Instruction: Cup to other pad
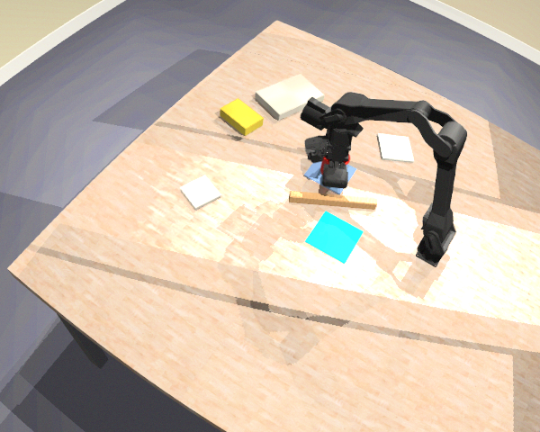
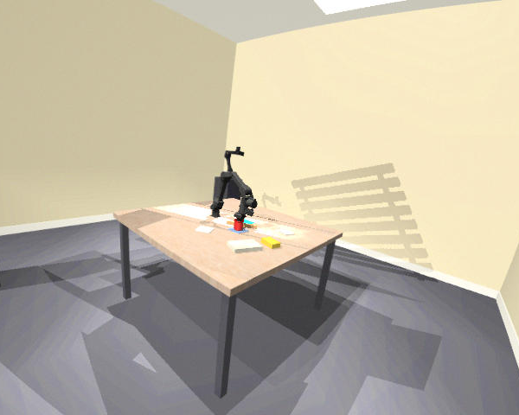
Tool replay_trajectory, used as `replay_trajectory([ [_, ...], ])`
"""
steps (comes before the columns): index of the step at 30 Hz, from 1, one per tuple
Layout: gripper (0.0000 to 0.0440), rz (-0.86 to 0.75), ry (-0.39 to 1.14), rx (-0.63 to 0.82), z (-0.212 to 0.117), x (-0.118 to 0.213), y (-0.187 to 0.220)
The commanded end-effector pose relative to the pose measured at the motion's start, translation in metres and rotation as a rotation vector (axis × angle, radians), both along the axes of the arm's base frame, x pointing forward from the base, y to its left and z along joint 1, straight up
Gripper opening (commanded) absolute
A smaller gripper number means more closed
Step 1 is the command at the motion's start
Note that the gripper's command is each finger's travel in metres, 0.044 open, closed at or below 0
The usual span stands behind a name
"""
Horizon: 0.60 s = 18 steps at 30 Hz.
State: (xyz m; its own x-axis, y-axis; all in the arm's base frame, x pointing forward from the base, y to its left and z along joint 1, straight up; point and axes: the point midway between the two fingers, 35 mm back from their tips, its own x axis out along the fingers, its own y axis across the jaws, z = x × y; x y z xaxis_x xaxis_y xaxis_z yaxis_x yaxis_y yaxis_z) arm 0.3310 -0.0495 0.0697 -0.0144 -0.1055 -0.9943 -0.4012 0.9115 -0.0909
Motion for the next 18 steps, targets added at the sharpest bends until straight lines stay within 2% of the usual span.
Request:
replay_trajectory([
  [1, 0.0090, 0.039, 0.015, 0.008, -0.010, -0.002, -0.001],
  [4, 0.0013, 0.079, 0.034, 0.009, -0.015, -0.005, -0.003],
  [5, 0.0000, 0.092, 0.041, 0.009, -0.017, -0.006, -0.003],
  [18, 0.0000, 0.231, 0.056, 0.025, 0.005, -0.010, 0.001],
])
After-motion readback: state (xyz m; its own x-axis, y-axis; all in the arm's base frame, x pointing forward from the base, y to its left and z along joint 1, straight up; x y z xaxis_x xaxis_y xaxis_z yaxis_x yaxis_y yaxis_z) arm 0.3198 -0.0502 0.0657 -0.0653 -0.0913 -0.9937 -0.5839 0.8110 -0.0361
